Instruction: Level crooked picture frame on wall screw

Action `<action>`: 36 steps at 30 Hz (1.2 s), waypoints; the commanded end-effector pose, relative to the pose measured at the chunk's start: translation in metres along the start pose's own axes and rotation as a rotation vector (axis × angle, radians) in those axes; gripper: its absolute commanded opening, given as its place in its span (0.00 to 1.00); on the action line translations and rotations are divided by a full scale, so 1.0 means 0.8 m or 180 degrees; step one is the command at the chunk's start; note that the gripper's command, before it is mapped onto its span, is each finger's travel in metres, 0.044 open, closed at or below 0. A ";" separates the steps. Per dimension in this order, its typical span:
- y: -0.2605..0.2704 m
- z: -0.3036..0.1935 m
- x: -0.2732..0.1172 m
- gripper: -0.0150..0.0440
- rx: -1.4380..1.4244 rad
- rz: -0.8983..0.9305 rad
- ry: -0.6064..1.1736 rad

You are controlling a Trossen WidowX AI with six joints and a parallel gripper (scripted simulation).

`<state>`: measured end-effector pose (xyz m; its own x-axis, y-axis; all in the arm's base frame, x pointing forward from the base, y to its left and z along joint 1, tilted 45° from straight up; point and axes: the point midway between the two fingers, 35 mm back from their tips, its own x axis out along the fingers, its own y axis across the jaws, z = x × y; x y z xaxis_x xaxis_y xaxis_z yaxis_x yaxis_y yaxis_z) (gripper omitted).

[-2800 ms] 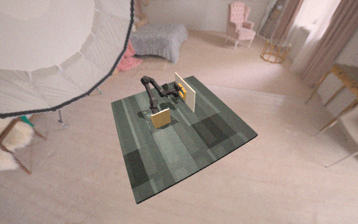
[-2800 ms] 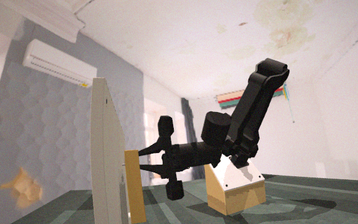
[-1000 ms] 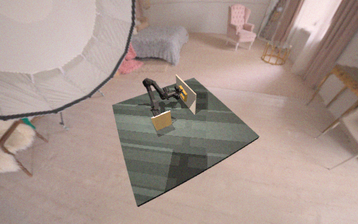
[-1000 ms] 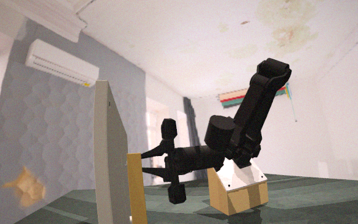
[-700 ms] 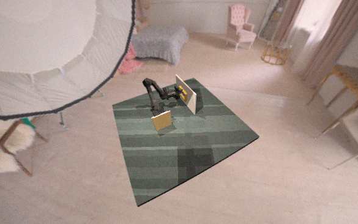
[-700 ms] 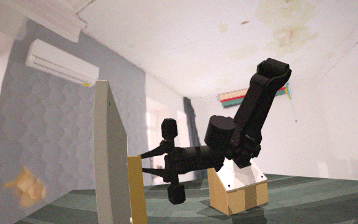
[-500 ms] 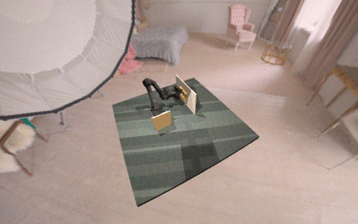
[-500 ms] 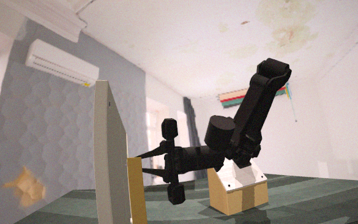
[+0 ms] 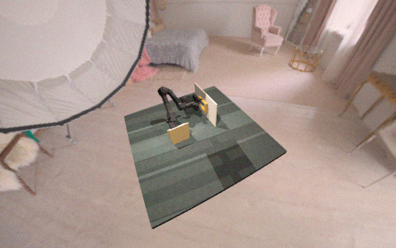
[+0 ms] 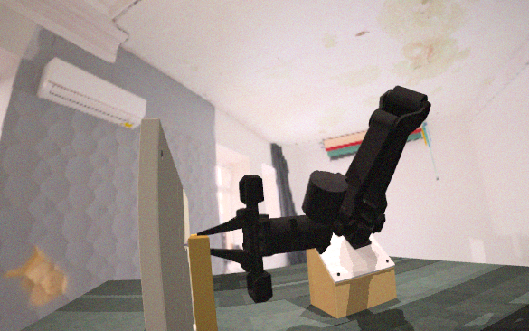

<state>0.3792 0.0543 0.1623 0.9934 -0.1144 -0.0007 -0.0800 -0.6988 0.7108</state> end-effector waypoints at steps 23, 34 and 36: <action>-0.004 0.000 -0.123 0.69 0.0540 -0.0012 -0.0015; 0.010 -0.017 -0.154 0.69 0.0655 -0.0033 -0.0007; 0.015 -0.017 -0.166 0.69 0.0706 -0.0033 -0.0011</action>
<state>0.2609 0.0736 0.1773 0.9947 -0.1025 -0.0082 -0.0805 -0.8255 0.5586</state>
